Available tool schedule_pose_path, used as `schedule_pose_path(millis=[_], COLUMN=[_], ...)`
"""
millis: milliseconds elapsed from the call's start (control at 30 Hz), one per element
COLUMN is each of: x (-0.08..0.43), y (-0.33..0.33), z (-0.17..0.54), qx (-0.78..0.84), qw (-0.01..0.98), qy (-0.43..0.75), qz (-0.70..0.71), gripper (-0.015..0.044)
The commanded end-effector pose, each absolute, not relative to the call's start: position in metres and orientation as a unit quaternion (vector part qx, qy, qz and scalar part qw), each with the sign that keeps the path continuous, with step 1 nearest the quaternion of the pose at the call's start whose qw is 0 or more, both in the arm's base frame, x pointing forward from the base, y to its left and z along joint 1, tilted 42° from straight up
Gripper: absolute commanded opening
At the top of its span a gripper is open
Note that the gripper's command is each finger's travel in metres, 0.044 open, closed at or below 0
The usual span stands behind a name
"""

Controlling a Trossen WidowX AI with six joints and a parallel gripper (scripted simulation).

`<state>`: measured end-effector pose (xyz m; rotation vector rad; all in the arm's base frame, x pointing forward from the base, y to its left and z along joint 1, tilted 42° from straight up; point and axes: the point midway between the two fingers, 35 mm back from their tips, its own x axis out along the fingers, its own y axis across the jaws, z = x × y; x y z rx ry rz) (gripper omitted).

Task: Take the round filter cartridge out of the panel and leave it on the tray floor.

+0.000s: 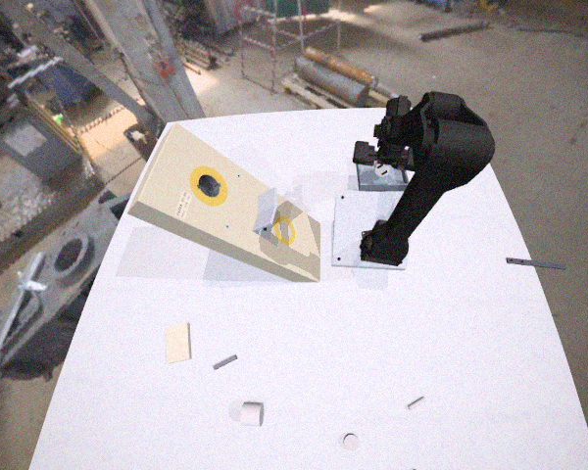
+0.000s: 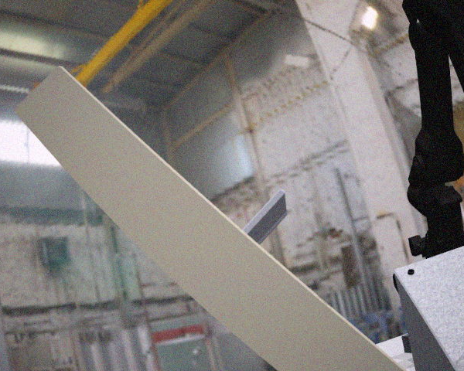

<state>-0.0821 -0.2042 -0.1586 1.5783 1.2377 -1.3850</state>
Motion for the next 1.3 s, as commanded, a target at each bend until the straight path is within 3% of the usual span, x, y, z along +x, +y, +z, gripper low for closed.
schedule_pose_path(millis=[0, 67, 400, 1267], x=[-0.082, -0.082, -0.092, -0.091], y=[-0.205, -0.205, -0.249, -0.244], z=[-0.159, -0.159, -0.105, -0.116], qx=[0.607, 0.607, 0.608, 0.604], qw=[0.345, 0.345, 0.345, 0.348], qy=[0.477, 0.477, 0.477, 0.477], qz=[-0.534, -0.534, -0.533, -0.536], gripper=[0.0394, 0.0440, 0.0440, 0.0440])
